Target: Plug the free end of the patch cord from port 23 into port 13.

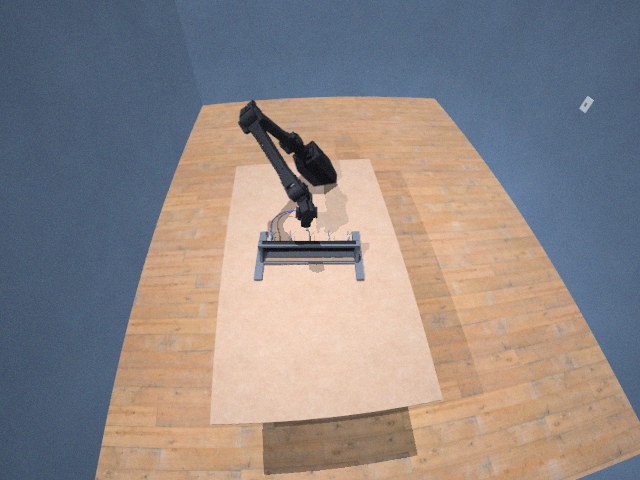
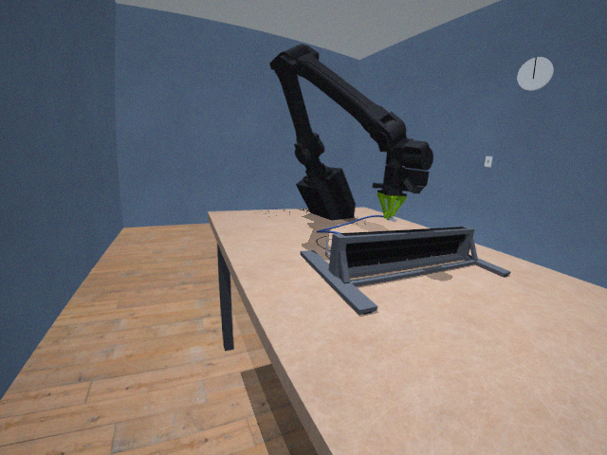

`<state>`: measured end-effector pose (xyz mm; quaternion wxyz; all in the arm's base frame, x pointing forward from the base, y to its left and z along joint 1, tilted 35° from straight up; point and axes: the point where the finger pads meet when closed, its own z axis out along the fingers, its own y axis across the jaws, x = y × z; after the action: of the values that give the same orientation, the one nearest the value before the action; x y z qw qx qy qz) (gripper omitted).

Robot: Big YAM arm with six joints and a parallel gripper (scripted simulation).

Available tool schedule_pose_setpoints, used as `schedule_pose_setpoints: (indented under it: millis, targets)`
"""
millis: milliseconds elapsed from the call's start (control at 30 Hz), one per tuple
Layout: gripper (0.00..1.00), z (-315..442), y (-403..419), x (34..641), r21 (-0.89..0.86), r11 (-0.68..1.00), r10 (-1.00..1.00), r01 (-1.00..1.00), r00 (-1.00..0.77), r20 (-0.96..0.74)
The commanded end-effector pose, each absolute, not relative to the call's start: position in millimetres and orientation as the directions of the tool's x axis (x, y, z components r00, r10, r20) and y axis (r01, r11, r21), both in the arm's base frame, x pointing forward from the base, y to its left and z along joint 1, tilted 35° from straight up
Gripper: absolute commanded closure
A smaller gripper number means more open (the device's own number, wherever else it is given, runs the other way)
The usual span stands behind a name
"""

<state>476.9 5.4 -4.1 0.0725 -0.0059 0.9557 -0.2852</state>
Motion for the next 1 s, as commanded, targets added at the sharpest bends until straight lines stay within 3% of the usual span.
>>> schedule_pose_setpoints:
  millis: [0,967]
  targets:
    - [1.00,0.7,0.6,489.6,-0.541,0.839,-0.035,0.053,-0.988,-0.151]
    - [1.00,2.2,1.5,492.0,-0.540,0.840,-0.027,0.062,-0.988,-0.155]
